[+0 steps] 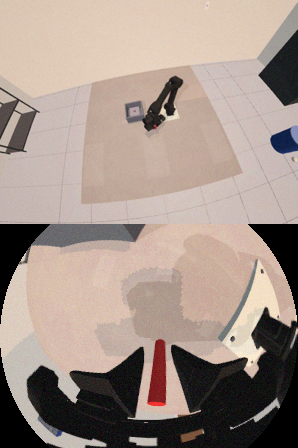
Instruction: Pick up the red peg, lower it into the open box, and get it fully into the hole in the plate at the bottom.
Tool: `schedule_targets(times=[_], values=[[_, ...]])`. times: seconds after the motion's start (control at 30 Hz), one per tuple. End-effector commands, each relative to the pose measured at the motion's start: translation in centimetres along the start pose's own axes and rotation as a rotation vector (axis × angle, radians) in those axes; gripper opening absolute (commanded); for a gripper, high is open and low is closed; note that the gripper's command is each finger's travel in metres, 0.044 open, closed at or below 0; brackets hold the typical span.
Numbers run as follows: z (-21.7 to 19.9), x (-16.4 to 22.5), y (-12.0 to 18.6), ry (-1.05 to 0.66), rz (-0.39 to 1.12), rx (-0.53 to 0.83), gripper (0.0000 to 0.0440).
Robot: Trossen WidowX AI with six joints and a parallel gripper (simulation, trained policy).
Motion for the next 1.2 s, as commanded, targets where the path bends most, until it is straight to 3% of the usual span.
schedule_targets(times=[0.0, 0.1, 0.7, 1.17], values=[[-0.1, -0.2, -0.1, -0.010, 0.024, 0.020, 0.0067], [0.0, -0.4, 0.0, -0.015, 0.040, 0.025, 0.0000], [1.4, -2.1, 6.3, 0.128, -0.099, -0.121, 0.0000], [3.2, -5.4, 11.1, 0.124, -0.221, -0.207, 0.0000]])
Point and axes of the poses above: the point midway between the two fingers, 35 mm back from their tips, its own y axis back along the fingers, its own z axis across the jaws, x = y × z, the point moved 8 cm from there along y, back along the fingers, and after that the axes turned 6 degrees about -y, right-handed, at the moved point
